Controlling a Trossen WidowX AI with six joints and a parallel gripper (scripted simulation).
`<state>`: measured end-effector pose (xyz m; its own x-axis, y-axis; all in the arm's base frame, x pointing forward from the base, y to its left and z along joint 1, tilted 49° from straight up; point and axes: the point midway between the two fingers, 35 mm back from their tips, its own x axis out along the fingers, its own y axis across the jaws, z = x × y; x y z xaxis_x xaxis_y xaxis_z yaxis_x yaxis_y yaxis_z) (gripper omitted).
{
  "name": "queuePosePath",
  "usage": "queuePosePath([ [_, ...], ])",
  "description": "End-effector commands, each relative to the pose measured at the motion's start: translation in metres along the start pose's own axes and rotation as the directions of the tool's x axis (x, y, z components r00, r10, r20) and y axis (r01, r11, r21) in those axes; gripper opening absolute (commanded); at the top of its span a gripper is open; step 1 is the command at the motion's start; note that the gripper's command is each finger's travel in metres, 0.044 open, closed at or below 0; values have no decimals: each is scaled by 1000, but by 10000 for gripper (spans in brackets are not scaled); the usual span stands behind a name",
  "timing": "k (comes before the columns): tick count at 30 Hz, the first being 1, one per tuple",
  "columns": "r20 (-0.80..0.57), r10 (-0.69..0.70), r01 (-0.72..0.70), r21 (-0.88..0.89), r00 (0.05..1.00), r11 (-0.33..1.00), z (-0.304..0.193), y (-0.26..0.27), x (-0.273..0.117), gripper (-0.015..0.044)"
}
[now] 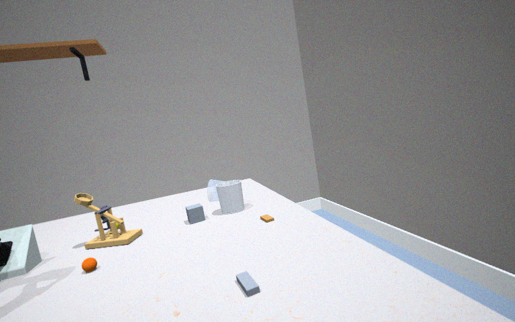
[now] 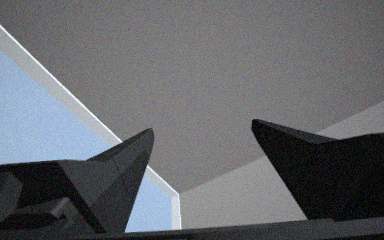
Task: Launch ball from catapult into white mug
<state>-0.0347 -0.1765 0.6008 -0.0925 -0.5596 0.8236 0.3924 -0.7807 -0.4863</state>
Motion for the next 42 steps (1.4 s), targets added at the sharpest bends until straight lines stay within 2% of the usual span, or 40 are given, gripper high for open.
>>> queuePosePath([
  [1, -13, 56, -54, 97, 998, 994, -1, 18, 5, 440],
  [13, -18, 266, -239, 382, 964, 893, 5, 86, 10, 440],
  [26, 25, 483, -396, 611, 875, 686, 30, 158, -1, 440],
  [35, 73, 612, -469, 716, 787, 518, 55, 203, -17, 440],
  [42, 138, 737, -520, 792, 662, 319, 89, 249, -44, 440],
])
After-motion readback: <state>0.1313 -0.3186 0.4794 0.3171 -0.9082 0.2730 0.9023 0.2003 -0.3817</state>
